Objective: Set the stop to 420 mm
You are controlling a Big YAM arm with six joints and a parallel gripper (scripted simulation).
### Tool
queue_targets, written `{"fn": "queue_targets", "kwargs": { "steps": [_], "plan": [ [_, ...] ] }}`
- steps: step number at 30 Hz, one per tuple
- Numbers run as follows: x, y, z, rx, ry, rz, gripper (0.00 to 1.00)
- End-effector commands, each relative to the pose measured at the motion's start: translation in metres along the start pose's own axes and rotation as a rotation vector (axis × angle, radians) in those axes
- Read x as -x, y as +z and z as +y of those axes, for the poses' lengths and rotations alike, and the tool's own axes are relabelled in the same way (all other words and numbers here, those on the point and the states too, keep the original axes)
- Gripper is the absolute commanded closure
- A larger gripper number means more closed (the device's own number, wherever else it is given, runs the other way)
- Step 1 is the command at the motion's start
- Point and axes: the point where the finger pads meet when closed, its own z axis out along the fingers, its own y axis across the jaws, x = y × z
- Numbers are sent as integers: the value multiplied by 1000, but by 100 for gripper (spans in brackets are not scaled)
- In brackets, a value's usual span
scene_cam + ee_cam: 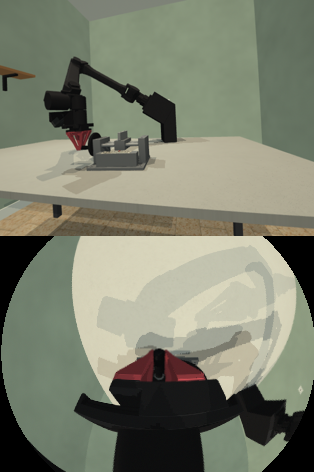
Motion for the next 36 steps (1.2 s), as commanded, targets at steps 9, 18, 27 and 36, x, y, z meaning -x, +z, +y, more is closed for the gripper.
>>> {"fn": "queue_targets", "kwargs": {
  "steps": [9,18,27,36],
  "plan": [
    [3,16,3,7,6,-4,94],
    [5,25,1,10,9,-6,94],
    [-1,32,-13,0,-3,-1,94],
    [1,36,-17,3,0,-2,94]
  ]
}}
